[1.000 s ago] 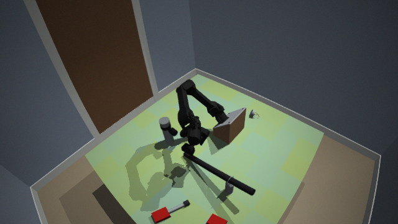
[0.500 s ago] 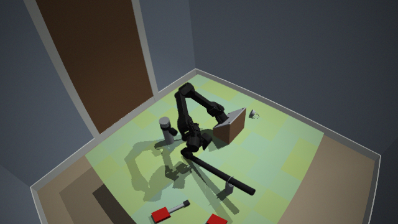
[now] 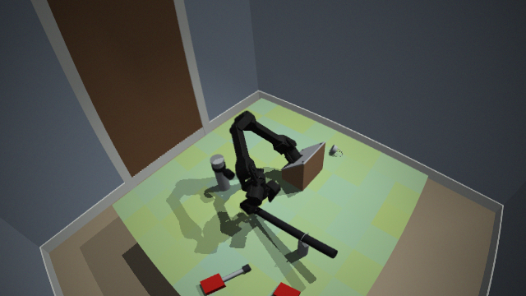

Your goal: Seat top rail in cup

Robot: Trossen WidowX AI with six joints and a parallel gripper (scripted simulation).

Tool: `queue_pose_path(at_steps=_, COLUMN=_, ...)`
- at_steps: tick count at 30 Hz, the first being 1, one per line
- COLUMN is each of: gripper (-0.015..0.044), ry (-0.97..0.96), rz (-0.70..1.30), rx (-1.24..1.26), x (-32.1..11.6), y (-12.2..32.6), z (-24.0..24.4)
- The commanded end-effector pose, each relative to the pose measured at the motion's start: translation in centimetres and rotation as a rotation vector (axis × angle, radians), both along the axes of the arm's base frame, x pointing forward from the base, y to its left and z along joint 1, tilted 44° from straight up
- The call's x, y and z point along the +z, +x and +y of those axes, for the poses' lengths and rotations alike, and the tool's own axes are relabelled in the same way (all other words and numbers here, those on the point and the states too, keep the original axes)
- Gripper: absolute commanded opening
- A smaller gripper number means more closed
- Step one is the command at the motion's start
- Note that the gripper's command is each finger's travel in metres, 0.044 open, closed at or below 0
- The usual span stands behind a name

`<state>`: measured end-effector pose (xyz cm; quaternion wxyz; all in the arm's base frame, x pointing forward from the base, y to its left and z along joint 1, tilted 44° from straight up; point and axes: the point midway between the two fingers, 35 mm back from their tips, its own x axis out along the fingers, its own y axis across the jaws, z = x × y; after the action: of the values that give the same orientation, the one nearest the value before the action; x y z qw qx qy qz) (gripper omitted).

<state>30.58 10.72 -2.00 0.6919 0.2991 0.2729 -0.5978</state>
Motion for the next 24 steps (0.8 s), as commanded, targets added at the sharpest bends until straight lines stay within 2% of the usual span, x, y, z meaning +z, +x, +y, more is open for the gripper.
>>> queue_pose_path(at_steps=1, gripper=0.044, ry=-0.007, rz=0.006, rx=0.003, x=-0.5, y=0.0, z=-0.6)
queue_pose_path(at_steps=24, gripper=0.044, ry=-0.009, rz=0.005, rx=0.003, x=-3.2, y=0.5, z=-3.1)
